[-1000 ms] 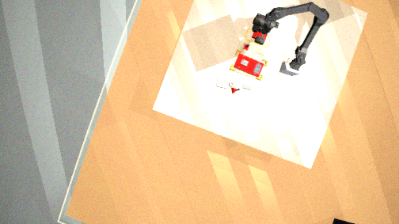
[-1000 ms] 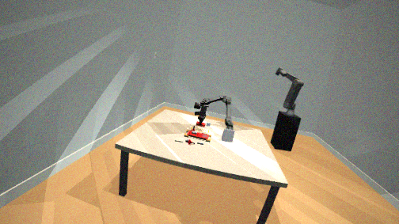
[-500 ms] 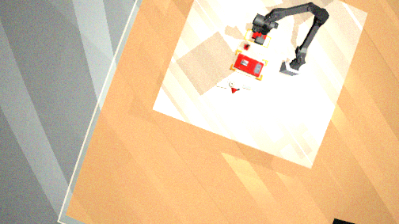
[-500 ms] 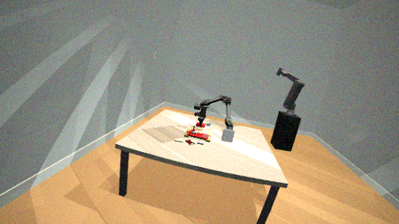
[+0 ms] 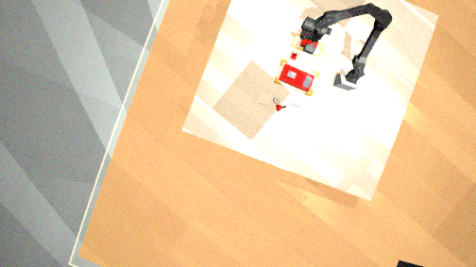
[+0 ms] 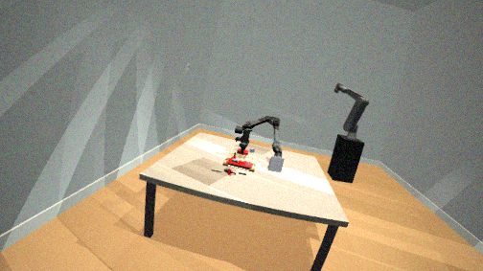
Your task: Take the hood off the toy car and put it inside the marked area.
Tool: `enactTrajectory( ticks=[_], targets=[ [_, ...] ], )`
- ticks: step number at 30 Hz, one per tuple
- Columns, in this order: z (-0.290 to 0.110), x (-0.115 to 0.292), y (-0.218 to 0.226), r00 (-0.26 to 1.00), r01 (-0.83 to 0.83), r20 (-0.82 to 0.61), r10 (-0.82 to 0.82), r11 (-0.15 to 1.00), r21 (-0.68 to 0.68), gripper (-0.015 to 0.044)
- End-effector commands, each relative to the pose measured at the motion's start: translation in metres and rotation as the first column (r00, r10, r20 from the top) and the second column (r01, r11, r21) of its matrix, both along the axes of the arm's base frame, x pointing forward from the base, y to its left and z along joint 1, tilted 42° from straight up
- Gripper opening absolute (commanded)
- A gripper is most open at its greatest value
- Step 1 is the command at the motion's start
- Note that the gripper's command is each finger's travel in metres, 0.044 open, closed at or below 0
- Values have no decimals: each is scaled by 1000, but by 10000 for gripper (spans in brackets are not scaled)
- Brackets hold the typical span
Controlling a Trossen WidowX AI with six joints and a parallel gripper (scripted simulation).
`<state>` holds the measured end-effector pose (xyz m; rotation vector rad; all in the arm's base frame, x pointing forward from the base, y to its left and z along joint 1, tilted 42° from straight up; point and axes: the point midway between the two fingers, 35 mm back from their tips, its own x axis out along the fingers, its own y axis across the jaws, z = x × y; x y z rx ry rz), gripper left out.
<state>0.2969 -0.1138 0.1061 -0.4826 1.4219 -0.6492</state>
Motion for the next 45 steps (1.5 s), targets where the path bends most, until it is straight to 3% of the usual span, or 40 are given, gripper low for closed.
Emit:
enactTrajectory(
  ticks=[1, 45],
  targets=[
    [-3, -2, -2, 1000, -2, -8, 2, 1000, -4, 0],
    [-18, -3, -17, 1000, -2, -8, 2, 1000, -6, 0]
  ],
)
